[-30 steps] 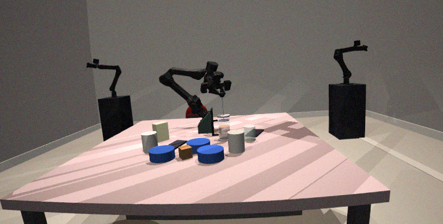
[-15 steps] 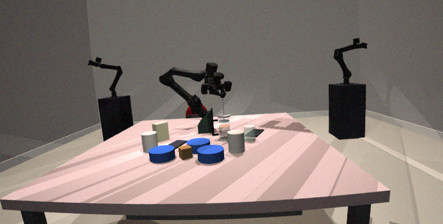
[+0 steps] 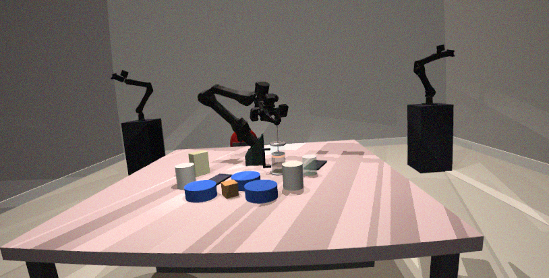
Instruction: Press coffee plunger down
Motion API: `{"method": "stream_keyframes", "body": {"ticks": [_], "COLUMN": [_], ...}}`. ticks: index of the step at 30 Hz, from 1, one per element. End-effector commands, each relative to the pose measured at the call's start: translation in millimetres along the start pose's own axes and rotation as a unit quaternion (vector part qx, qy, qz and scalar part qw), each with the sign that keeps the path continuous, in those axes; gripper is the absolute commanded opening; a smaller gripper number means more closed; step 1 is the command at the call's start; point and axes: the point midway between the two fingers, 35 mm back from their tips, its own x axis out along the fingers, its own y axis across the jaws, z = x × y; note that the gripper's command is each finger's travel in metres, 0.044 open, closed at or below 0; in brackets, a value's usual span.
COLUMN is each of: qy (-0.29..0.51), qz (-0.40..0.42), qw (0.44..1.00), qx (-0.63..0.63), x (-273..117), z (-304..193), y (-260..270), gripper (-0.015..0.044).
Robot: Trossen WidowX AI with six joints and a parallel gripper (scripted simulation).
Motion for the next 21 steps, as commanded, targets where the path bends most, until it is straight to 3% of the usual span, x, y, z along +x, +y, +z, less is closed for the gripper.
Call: {"method": "stream_keyframes", "body": {"ticks": [1,21], "qy": [0.023,0.022], "qz": [0.004,0.004], "qw": [1.000,1.000], "qx": [-0.011,-0.012], "x": [8,28], "z": [-22,-49], "y": [2,1], "gripper": [0.0125,0.0125]}}
